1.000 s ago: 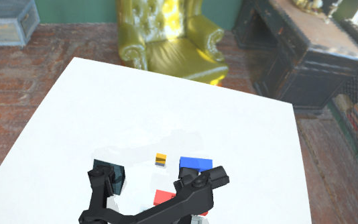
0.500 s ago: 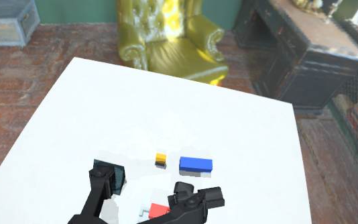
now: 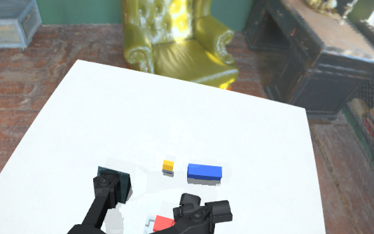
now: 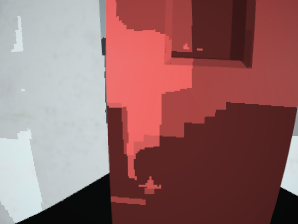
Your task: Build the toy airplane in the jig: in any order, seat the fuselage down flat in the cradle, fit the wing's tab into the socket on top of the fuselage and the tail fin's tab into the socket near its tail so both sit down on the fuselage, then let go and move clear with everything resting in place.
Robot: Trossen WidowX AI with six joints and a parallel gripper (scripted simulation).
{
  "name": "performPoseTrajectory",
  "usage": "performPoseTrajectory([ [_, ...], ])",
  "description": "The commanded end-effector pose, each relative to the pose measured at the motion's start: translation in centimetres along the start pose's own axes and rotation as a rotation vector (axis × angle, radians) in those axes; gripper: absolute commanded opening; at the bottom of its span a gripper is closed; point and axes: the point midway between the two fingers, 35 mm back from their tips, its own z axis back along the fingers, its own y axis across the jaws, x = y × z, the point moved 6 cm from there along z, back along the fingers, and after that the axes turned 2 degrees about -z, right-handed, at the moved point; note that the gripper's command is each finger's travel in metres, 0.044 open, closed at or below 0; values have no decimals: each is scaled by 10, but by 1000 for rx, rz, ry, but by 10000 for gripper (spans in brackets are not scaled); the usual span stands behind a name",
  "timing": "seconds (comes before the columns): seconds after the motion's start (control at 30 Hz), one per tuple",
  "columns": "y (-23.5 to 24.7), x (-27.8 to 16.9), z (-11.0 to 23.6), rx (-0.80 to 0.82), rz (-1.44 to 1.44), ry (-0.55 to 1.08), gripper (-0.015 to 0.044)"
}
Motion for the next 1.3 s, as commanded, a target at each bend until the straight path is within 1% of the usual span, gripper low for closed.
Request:
performPoseTrajectory([
  [0.0,-1,0,0,-3,3,-3,195],
  [0.37,-1,0,-1,-3,3,-3,195],
  [1.13,-1,0,-38,-4,2,-4,195],
  [1.27,-2,0,-40,-4,2,-4,195],
])
